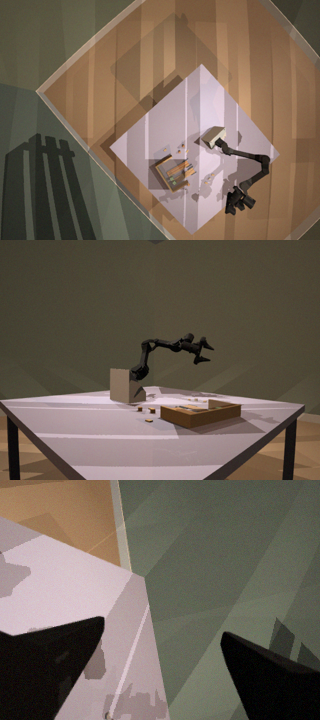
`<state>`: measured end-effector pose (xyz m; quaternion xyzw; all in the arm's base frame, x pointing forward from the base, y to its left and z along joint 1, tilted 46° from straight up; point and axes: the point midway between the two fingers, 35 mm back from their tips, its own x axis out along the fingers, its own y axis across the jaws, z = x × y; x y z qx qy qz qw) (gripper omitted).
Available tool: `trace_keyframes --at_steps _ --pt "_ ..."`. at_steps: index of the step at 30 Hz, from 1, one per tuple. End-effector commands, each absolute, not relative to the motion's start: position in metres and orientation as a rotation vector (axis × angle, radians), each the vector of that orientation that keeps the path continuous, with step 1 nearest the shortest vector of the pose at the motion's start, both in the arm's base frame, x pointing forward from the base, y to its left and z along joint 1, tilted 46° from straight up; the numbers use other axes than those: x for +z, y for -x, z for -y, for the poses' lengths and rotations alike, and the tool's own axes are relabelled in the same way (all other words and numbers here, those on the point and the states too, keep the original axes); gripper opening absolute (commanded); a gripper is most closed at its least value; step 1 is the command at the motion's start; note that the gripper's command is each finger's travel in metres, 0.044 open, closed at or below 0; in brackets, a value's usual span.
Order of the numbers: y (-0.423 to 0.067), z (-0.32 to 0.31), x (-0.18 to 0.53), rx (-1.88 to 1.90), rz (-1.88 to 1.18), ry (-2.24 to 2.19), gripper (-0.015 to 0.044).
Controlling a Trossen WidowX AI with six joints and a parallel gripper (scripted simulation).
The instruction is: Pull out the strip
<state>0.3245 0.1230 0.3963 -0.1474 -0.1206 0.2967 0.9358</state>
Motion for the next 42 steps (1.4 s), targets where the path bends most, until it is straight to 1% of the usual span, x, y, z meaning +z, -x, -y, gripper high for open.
trace_keyframes --at_steps 1,6,11,16,22,42 --pt "-0.354 -0.094 0.334 0.590 0.059 0.198 0.0400" --pt "-0.371 -0.054 0.270 0.546 -0.125 0.053 0.0400" --pt "-0.371 -0.011 0.206 0.483 -0.297 -0.137 0.0400" --pt "-0.354 0.031 0.143 0.398 -0.449 -0.381 0.0400" --pt "-0.314 0.067 0.079 0.280 -0.580 -0.729 0.0400" --pt "-0.310 0.070 0.073 0.267 -0.589 -0.767 0.0400"
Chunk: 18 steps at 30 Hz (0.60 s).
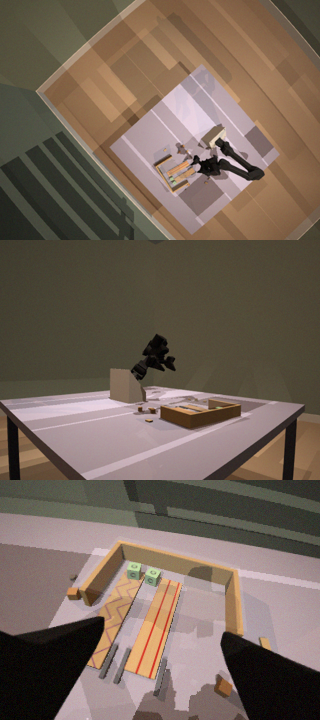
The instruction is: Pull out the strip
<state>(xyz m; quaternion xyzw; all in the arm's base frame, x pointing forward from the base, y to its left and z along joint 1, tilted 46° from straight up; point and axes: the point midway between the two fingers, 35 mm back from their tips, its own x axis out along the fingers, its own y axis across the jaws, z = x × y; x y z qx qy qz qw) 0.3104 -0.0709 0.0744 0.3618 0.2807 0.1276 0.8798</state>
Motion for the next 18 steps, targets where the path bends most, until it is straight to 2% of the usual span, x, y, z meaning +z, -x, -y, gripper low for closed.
trace_keyframes --at_steps 1,4,9,18 --pt "-0.310 0.070 0.073 0.267 -0.589 -0.767 0.0400" --pt "-0.310 0.070 0.073 0.267 -0.589 -0.767 0.0400" --pt "-0.325 0.062 0.071 0.293 -0.676 -0.788 0.0269" --pt "-0.375 0.003 0.069 0.405 -1.066 -0.820 0.0033"
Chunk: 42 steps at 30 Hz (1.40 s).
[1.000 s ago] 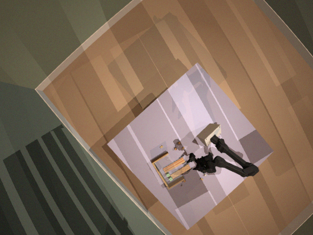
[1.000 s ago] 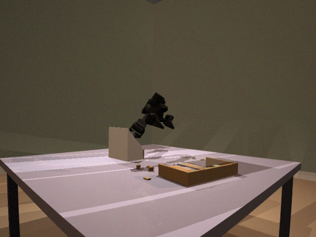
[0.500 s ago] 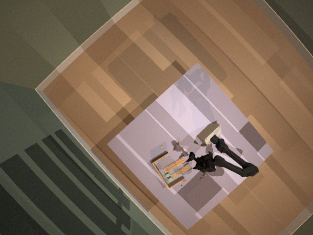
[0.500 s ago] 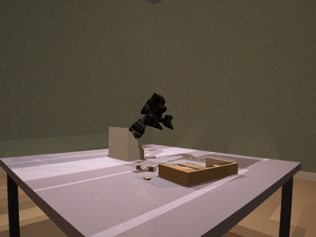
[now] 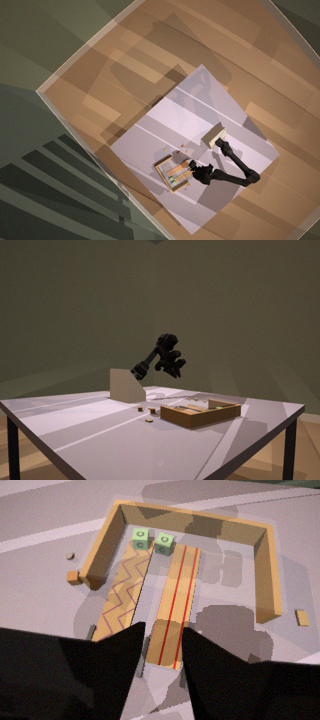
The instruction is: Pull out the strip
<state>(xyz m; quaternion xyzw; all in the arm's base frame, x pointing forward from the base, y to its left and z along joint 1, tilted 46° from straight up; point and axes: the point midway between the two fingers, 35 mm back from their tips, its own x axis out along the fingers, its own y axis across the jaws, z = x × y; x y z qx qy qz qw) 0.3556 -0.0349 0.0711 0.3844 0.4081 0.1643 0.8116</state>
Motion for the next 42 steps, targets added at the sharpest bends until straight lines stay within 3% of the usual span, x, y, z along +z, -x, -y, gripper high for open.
trace_keyframes --at_steps 1,12,42 --pt "-0.378 -0.006 0.070 0.418 -1.110 -0.818 0.0006" --pt "-0.385 -0.092 0.083 0.525 -1.544 -0.744 0.0000" --pt "-0.385 -0.109 0.062 0.525 -1.546 -0.743 0.0000"
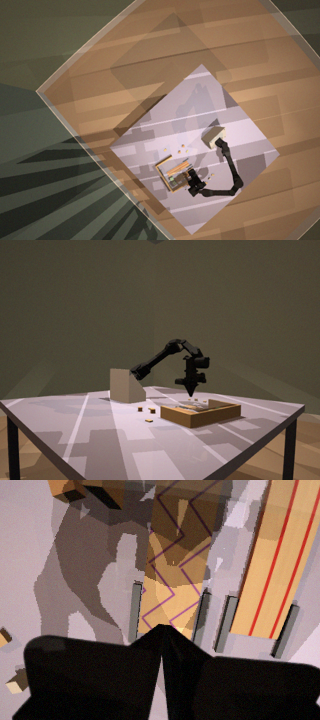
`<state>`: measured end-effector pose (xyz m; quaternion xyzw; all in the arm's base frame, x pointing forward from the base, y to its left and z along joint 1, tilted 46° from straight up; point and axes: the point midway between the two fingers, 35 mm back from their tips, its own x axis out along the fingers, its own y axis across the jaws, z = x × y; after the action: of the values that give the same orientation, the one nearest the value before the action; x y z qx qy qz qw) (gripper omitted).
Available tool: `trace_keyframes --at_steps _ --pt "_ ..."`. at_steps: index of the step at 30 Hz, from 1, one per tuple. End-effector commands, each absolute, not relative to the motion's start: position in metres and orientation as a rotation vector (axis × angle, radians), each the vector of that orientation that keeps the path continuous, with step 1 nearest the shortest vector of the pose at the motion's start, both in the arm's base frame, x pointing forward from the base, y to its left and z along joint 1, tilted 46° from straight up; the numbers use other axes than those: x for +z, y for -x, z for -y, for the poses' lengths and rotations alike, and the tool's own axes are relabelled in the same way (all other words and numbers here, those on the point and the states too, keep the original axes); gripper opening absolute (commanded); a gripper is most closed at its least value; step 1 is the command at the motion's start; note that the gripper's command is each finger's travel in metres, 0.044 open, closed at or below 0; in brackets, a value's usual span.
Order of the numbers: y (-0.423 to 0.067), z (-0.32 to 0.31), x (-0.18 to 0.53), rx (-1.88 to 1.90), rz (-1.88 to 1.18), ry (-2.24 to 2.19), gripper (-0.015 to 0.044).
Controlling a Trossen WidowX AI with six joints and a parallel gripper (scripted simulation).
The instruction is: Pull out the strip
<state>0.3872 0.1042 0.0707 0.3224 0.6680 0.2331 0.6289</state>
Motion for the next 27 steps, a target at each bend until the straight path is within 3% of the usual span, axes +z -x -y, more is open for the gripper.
trace_keyframes --at_steps 1,27 --pt "-0.385 -0.110 0.061 0.525 -1.546 -0.743 0.0000" --pt "-0.382 -0.139 0.031 0.528 -1.545 -0.746 0.0000"
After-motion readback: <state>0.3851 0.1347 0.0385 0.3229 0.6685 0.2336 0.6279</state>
